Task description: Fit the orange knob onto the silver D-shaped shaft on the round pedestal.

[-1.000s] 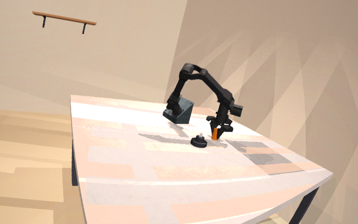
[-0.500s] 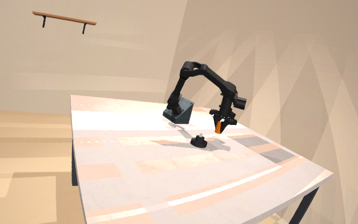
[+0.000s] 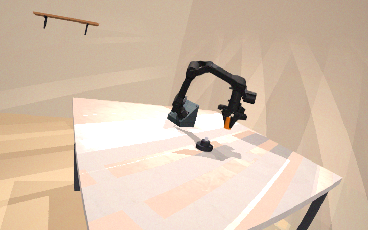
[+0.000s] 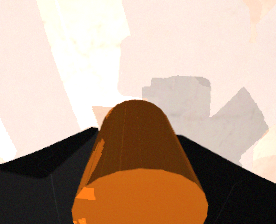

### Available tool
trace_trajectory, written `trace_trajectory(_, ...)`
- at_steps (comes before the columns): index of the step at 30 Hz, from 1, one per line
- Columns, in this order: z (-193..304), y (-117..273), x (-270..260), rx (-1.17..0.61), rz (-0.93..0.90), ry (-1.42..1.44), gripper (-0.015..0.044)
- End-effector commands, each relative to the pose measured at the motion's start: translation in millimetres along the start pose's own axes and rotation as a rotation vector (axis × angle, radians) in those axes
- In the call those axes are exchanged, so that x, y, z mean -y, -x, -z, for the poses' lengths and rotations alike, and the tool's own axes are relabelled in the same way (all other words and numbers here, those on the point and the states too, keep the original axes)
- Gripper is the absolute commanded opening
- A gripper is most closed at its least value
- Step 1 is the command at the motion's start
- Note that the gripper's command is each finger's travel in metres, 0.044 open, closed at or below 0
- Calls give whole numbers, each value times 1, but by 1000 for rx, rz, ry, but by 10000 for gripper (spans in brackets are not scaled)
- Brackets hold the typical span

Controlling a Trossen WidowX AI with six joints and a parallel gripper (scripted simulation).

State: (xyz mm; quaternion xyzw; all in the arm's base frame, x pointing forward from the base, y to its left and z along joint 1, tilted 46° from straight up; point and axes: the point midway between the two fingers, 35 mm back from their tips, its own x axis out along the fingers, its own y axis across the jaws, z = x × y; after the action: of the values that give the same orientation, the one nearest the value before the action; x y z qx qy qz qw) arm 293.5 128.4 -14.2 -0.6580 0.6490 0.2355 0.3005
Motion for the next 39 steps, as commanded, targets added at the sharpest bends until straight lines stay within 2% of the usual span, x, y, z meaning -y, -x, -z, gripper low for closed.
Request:
trace_trajectory(1, -2, 14, 0, 6, 2, -5, 0)
trace_trajectory(13, 0, 48, 0, 3, 1, -6, 0)
trace_trajectory(39, 68, 27, 35, 20, 3, -1, 0)
